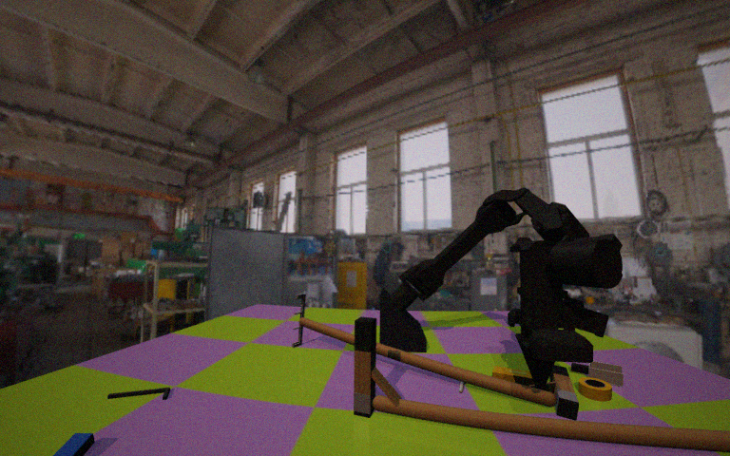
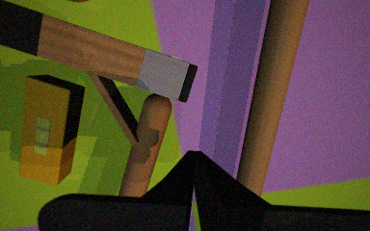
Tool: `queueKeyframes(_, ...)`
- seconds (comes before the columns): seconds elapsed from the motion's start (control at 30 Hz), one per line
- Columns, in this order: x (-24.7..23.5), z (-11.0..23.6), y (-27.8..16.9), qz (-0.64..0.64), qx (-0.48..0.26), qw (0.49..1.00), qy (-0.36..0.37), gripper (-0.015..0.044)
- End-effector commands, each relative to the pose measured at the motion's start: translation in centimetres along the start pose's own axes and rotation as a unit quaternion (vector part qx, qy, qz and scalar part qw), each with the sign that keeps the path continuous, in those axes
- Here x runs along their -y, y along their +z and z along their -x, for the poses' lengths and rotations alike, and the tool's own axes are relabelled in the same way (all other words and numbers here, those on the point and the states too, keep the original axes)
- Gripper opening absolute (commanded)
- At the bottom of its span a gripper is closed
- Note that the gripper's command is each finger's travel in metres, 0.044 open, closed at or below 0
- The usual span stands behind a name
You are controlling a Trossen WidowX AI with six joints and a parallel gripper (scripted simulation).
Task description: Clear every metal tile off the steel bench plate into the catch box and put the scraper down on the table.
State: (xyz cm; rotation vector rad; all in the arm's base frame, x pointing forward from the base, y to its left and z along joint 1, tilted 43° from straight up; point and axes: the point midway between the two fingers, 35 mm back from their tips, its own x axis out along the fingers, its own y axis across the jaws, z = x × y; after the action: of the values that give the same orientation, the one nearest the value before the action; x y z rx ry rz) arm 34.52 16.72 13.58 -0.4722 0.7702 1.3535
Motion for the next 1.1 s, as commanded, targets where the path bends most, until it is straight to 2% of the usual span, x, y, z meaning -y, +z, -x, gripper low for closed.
queueKeyframes(0.0, -0.2, -1.0, -0.1, -0.004, -0.002, 1.0, 0.001, 0.0)
queueKeyframes(0.37, -0.9, -3.7, -0.1, -0.004, 0.002, 1.0, 0.002, 0.0)
queueKeyframes(1.07, 0.9, -3.6, 0.2, -0.004, 0.002, 1.0, 0.001, 0.0)
